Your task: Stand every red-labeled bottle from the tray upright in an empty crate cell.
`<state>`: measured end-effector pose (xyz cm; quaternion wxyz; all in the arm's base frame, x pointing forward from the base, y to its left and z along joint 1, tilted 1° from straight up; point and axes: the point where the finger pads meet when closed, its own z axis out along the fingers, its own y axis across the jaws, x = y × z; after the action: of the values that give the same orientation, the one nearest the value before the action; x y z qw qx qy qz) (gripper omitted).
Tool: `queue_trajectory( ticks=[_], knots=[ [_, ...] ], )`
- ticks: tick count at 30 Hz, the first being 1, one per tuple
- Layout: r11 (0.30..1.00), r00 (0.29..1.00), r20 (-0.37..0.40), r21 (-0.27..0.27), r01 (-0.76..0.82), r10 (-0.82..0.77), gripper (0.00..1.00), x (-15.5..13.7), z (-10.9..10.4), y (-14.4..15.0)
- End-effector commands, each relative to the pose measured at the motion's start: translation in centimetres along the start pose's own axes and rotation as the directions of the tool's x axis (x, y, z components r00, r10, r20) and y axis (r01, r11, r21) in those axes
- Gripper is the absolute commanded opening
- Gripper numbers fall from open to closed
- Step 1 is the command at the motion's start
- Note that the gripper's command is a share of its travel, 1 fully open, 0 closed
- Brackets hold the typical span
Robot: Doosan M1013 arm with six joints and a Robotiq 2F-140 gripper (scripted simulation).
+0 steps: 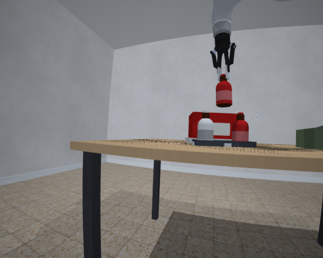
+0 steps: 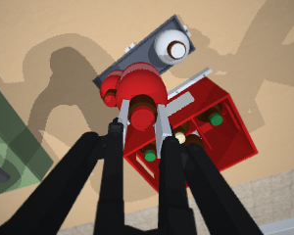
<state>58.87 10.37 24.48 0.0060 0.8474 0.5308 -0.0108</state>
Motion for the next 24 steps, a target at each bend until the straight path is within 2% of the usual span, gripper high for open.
queue_trajectory(
  ticks=[1,24],
  knots=[
    [1.000,1.000,0.000,0.000,0.000,0.000,0.00,-0.01,-0.01,0.00],
    [1.000,1.000,0.000,0.000,0.000,0.000,0.00,-0.83,-0.01,0.35]
  ],
)
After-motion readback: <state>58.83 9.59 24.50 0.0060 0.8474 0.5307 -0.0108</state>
